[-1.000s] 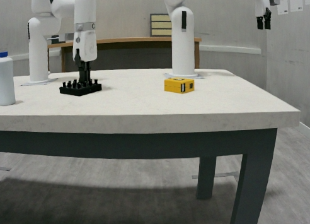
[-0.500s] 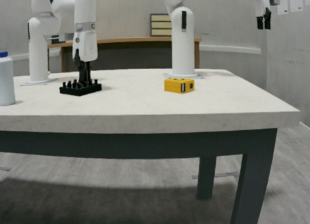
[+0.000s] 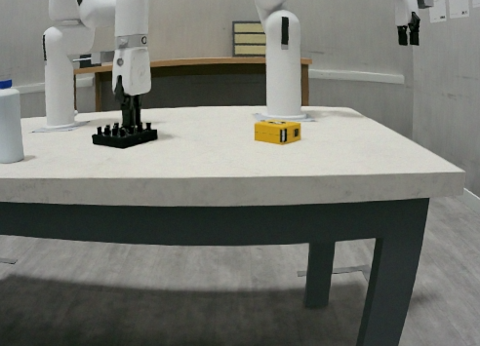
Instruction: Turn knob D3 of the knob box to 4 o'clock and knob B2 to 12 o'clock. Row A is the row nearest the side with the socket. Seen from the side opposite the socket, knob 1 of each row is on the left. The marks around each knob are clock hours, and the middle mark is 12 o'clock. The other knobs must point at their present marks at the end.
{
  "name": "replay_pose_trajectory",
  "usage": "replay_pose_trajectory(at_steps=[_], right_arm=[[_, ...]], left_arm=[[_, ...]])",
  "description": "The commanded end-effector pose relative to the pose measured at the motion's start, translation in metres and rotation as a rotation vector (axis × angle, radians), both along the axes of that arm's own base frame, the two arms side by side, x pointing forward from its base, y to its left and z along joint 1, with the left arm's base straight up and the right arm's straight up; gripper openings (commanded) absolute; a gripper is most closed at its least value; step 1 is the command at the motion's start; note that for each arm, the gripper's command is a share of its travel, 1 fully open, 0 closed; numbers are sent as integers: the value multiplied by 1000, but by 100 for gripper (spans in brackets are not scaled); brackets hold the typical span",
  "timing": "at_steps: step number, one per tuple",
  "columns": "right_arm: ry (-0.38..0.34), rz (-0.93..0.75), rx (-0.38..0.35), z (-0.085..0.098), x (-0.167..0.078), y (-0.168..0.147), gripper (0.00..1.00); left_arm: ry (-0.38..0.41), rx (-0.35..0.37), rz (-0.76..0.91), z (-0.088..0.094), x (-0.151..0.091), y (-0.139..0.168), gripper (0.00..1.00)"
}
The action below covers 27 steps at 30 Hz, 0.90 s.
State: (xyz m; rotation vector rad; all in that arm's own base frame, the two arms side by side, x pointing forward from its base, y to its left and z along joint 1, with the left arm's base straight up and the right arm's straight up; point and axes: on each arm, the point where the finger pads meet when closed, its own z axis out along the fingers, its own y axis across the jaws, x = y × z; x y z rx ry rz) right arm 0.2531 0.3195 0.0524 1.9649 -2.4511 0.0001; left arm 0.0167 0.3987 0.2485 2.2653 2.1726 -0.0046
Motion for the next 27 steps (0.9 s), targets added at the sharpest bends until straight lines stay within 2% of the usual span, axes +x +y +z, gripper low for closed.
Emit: replay_pose_trajectory(at_steps=[1, 5, 13, 22, 24, 27], right_arm=[[-2, 0, 3, 1, 1, 1, 21], [-2, 0, 3, 5, 1, 1, 21], [-2, 0, 3, 33, 1, 1, 21], [-2, -3, 3, 36, 1, 0, 21], [-2, -53, 3, 40, 1, -12, 21], [-2, -196, 3, 51, -1, -46, 21]], left_arm=[[0, 4, 0, 2, 0, 1, 100], [0, 4, 0, 2, 0, 1, 100], [0, 4, 0, 2, 0, 1, 100], [0, 4, 0, 2, 0, 1, 100], [0, 4, 0, 2, 0, 1, 100], [0, 4, 0, 2, 0, 1, 100]])
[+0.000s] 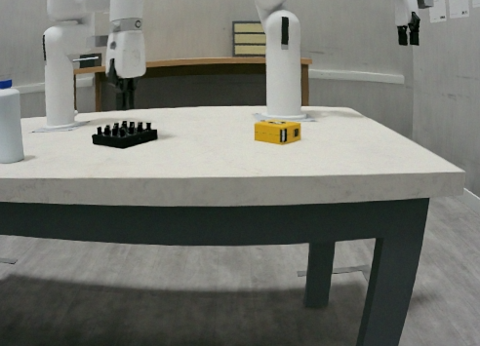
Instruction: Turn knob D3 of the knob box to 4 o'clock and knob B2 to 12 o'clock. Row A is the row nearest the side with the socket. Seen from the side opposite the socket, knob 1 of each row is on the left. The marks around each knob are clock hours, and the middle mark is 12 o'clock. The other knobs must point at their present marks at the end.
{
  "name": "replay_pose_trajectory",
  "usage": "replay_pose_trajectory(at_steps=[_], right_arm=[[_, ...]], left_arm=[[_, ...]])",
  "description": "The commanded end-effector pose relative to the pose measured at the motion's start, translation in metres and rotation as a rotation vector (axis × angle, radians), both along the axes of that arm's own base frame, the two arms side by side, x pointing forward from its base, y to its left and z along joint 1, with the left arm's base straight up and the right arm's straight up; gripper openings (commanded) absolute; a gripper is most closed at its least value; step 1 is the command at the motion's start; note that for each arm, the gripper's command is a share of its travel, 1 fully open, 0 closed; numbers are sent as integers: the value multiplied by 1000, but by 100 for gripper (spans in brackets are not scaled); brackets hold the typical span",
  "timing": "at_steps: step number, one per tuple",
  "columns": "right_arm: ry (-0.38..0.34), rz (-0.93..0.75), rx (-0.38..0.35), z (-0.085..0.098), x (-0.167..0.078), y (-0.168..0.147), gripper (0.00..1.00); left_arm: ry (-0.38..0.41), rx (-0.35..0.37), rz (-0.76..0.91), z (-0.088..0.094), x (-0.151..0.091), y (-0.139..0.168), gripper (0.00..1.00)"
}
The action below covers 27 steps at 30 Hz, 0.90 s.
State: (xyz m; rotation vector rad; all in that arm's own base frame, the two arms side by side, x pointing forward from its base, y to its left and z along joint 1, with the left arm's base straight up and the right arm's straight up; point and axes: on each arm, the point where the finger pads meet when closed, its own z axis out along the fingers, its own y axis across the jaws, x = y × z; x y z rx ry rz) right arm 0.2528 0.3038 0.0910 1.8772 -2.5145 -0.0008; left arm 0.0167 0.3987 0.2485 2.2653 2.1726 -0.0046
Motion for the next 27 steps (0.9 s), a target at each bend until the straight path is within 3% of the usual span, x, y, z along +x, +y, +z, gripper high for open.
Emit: replay_pose_trajectory(at_steps=[1, 27], right_arm=[[-6, -156, 4, 15, -1, -37, 21], [-6, -184, 4, 16, -2, -43, 21]], left_arm=[[0, 4, 0, 2, 0, 1, 100], [0, 4, 0, 2, 0, 1, 100]])
